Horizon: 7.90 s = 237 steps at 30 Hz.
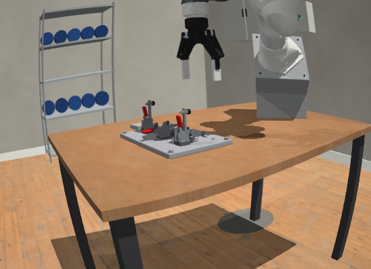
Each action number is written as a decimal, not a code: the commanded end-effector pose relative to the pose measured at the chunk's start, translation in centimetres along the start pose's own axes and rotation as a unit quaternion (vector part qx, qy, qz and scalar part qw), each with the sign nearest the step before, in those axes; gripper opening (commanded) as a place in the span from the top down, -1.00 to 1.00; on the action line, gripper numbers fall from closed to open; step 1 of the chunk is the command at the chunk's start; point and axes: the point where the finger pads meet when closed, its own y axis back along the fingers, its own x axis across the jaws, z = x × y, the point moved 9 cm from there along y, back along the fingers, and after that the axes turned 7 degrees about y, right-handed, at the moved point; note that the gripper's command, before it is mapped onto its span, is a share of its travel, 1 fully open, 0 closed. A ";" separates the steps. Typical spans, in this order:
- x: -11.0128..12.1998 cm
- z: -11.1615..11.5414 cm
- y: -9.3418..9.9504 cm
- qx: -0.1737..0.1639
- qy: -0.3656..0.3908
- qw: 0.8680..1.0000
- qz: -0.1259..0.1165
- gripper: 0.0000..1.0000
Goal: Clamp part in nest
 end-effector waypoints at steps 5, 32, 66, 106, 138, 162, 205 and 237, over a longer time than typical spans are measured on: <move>0.0 0.0 0.0 -0.008 -0.035 0.999 -0.005 -1.00; 0.0 0.0 0.0 -0.008 -0.035 0.999 -0.005 1.00; 0.0 0.0 0.0 -0.008 -0.035 0.999 -0.005 0.44; 0.0 0.0 0.0 -0.008 -0.035 0.999 -0.005 -0.16; 0.0 0.0 0.0 -0.008 -0.035 0.999 -0.005 -0.16; -0.1 0.0 0.0 -0.008 -0.035 0.999 -0.005 -0.16; -21.4 -2.8 0.2 -0.008 -0.035 0.999 -0.005 -0.16; -36.9 -4.8 0.4 -0.008 -0.035 0.999 -0.005 -0.16</move>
